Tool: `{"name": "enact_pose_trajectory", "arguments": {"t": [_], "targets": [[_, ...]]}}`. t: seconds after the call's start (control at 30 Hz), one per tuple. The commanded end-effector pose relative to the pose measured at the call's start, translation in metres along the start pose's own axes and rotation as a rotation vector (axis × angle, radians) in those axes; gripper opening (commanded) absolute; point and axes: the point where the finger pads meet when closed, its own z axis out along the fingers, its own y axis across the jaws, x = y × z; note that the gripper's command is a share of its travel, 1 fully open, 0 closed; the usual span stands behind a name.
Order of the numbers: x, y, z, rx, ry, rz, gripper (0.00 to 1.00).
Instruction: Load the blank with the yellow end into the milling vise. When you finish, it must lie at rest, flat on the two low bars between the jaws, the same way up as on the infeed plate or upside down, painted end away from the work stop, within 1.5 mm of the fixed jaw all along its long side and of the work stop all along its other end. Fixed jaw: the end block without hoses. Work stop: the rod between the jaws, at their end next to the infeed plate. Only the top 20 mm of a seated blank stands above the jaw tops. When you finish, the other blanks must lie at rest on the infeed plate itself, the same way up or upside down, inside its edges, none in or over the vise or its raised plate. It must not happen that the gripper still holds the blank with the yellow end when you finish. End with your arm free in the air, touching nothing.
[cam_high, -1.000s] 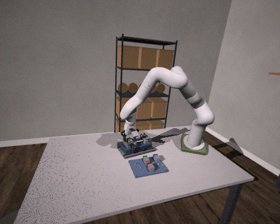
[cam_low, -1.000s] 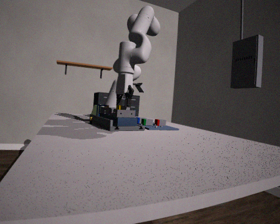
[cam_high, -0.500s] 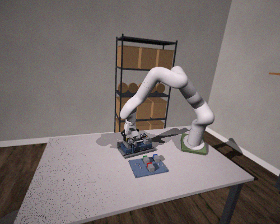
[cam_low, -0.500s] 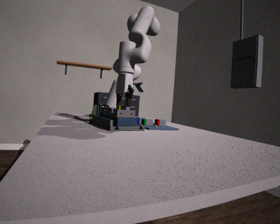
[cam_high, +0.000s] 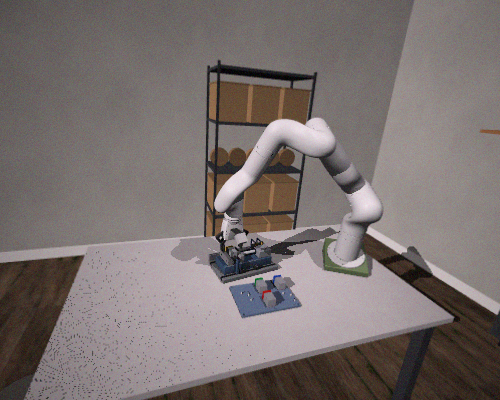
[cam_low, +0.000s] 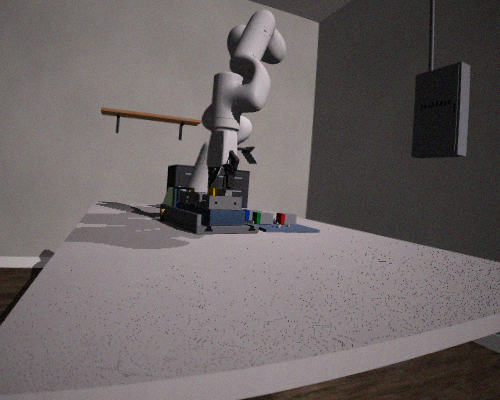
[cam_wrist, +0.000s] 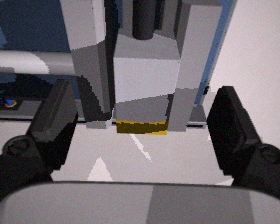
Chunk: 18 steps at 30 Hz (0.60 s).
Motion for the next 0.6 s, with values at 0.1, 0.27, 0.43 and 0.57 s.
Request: {"name": "enact_pose_trajectory", "arguments": {"t": [0.1, 0.27, 0.43, 0.57], "targets": [[-0.0003, 0.0009, -0.0029, -0.002, -0.001, 0.0, 1.0], [-0.0003, 0.0009, -0.0029, -0.002, -0.001, 0.0, 1.0], [-0.0003, 0.0009, -0.004, -0.002, -0.001, 0.0, 1.0], [-0.0003, 0.0009, -0.0052, -0.002, -0.001, 0.0, 1.0]]}}
